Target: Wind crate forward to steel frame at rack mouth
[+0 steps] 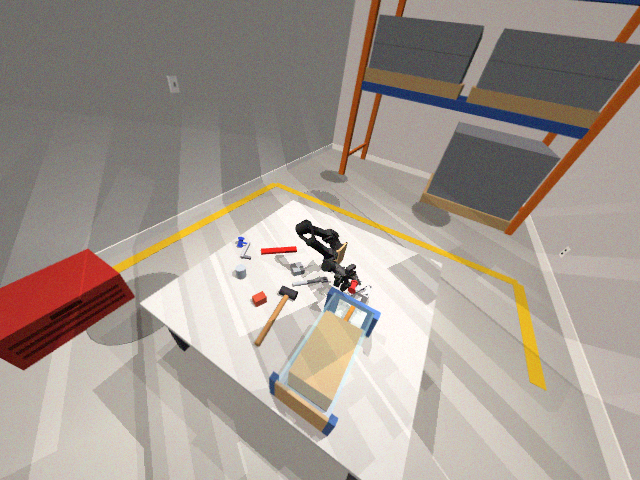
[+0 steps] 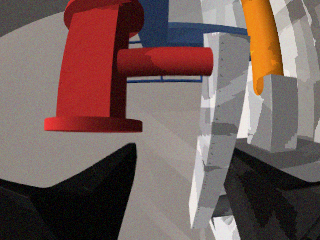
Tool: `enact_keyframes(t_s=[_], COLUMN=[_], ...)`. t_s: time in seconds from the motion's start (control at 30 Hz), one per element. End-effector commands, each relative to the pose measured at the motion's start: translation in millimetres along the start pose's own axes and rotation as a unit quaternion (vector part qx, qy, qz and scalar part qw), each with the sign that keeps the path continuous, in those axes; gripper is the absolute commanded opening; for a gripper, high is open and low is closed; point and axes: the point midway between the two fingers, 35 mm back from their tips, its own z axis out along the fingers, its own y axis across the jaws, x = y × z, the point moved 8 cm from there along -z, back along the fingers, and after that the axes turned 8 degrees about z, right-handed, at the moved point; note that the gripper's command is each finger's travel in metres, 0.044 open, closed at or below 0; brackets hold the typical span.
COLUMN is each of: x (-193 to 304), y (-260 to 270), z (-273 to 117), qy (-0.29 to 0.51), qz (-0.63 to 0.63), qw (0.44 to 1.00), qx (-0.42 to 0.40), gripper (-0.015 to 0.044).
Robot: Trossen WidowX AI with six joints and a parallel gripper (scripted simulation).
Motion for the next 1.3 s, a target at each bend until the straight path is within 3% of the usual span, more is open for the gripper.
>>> enact_keyframes(t_s=[0.0,1.27], x=[0.0,0.0], y=[2.1,2.1], z=[-0.1,-0.1], qy=[0.002,0.002], qz=[0.001,0.001], qw=[1.000,1.000], qx=[-0.003,-0.003], gripper=[0.0240,0.0240])
